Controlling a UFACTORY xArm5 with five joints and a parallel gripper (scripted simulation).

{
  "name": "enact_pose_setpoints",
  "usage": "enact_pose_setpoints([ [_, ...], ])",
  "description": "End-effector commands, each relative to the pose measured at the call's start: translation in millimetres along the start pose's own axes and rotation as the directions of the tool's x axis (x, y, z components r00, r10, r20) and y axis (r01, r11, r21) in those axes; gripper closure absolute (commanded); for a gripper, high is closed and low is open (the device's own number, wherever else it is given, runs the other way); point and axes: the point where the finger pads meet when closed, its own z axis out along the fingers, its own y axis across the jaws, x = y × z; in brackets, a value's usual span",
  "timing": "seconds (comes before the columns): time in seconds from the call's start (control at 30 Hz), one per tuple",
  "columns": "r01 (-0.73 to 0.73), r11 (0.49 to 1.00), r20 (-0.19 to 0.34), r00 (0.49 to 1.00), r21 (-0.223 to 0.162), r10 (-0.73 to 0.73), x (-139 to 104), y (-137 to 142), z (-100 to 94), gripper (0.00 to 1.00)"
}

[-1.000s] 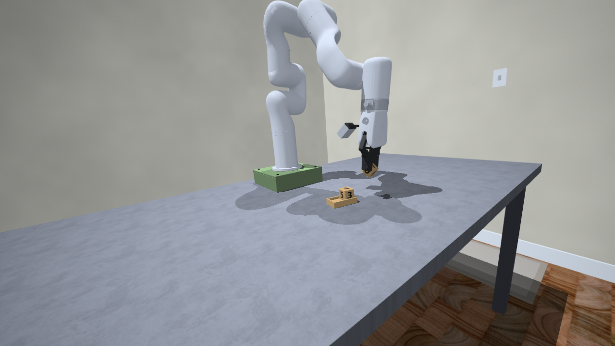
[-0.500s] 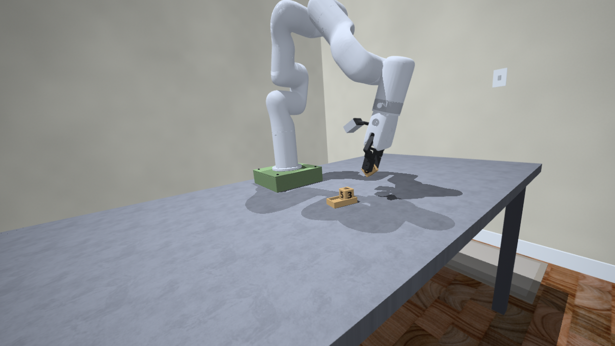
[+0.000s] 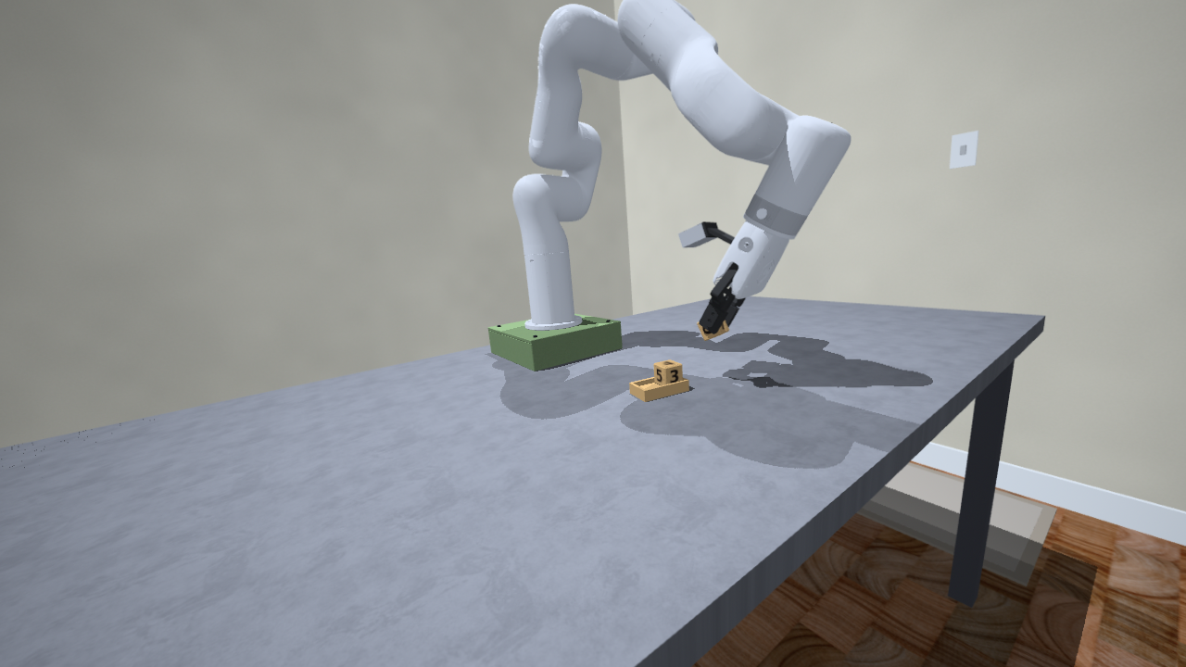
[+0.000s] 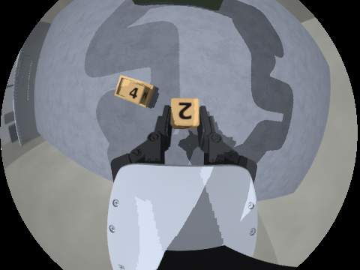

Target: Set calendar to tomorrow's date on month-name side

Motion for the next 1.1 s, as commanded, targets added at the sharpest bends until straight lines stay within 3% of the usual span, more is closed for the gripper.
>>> enact_pose_setpoints([
  [0.0,0.0,1.0,-0.053,0.999,0.0,0.0,-1.8,0.0,-1.5,0.71],
  [0.13,0.0,1.0,-0.156,0.988,0.0,0.0,-3.8,0.0,-1.3,0.71],
  [0.27,0.0,1.0,-0.183,0.983,0.0,0.0,-4.3,0.0,-1.2,0.71],
  [0.33,0.0,1.0,-0.234,0.972,0.0,0.0,-5.4,0.1,-1.0,0.71],
  [0.4,0.0,1.0,-0.234,0.972,0.0,0.0,-5.4,0.1,-1.0,0.71],
  [0.47,0.0,1.0,-0.284,0.959,0.0,0.0,-6.2,0.1,-0.7,0.71],
  [0.6,0.0,1.0,-0.31,0.951,0.0,0.0,-6.7,0.1,-0.5,0.71],
  [0.73,0.0,1.0,-0.406,0.914,0.0,0.0,-8.4,0.1,0.3,0.71],
  [1.07,0.0,1.0,-0.419,0.908,0.0,0.0,-8.5,0.1,0.4,0.71],
])
